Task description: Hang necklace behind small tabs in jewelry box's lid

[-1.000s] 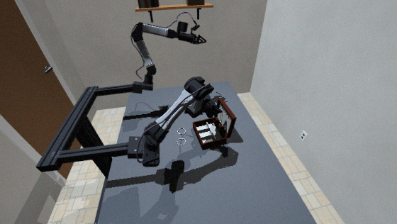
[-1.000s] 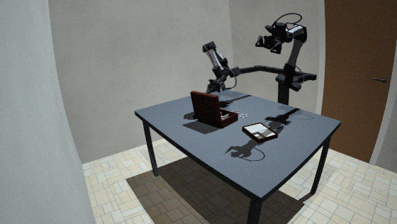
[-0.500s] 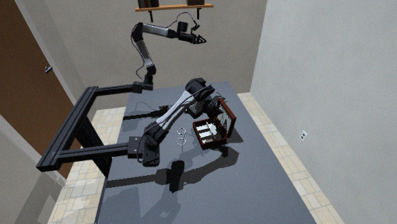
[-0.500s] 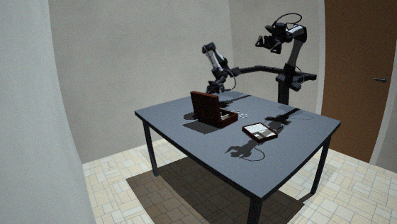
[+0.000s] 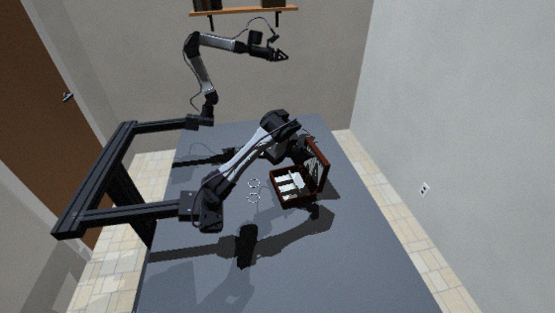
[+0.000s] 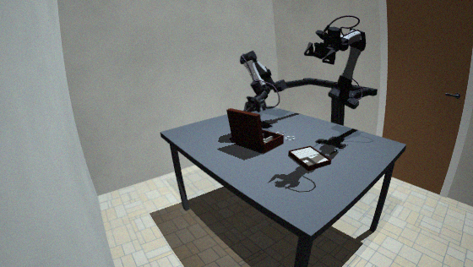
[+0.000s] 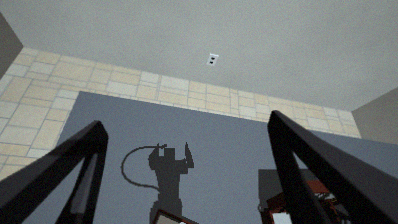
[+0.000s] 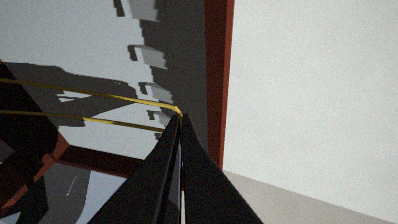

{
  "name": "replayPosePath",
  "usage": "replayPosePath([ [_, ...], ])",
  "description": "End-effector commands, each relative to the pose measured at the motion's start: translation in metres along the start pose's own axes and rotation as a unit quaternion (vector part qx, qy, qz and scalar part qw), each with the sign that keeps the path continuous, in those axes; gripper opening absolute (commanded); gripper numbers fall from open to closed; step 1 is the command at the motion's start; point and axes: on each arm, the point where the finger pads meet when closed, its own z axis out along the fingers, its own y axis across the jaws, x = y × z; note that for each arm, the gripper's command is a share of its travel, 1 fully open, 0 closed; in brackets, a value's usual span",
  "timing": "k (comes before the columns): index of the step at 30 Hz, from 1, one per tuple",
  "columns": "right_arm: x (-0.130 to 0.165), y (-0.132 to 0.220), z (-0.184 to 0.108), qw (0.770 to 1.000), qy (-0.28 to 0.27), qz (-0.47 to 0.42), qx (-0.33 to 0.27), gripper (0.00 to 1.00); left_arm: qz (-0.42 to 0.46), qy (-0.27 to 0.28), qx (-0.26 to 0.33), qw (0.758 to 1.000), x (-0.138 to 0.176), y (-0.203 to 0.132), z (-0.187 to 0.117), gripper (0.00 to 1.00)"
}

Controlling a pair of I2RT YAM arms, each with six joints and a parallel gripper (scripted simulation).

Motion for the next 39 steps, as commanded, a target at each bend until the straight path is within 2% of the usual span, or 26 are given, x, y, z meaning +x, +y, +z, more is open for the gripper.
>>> replayPosePath([
  [1, -0.004, 0.006, 0.008, 1.000, -0.006, -0.006, -0.005, 0.03, 0.003, -0.024, -0.004, 1.000, -0.022, 0.001, -0.004, 1.00],
  [10, -0.005, -0.010, 0.013, 1.000, -0.007, 0.000, 0.005, 0.03, 0.003, -0.024, -0.004, 1.000, -0.022, 0.002, -0.004, 1.00],
  [11, -0.003, 0.004, 0.016, 1.000, -0.005, -0.006, -0.005, 0.03, 0.003, -0.024, -0.004, 1.000, -0.022, 0.002, -0.004, 1.00],
  [26, -0.003, -0.009, 0.027, 1.000, -0.005, -0.002, 0.001, 0.03, 0.003, -0.024, -0.004, 1.000, -0.022, 0.002, -0.004, 1.00],
  [27, -0.009, -0.015, 0.023, 1.000, -0.011, -0.001, 0.007, 0.03, 0.003, -0.024, -0.004, 1.000, -0.022, 0.002, -0.004, 1.00],
  [30, -0.010, -0.003, 0.024, 1.000, -0.012, -0.007, -0.003, 0.03, 0.003, -0.024, -0.004, 1.000, -0.022, 0.002, -0.004, 1.00],
  [32, -0.006, -0.010, 0.026, 1.000, -0.009, -0.003, 0.002, 0.03, 0.003, -0.024, -0.004, 1.000, -0.022, 0.002, -0.004, 1.00],
  [33, -0.007, -0.015, 0.025, 1.000, -0.009, 0.002, 0.009, 0.12, 0.003, -0.024, -0.004, 1.000, -0.022, 0.001, -0.004, 1.00],
  [39, -0.008, -0.046, 0.020, 0.999, -0.011, 0.021, 0.038, 0.12, 0.003, -0.024, -0.004, 1.000, -0.022, 0.001, -0.004, 1.00],
])
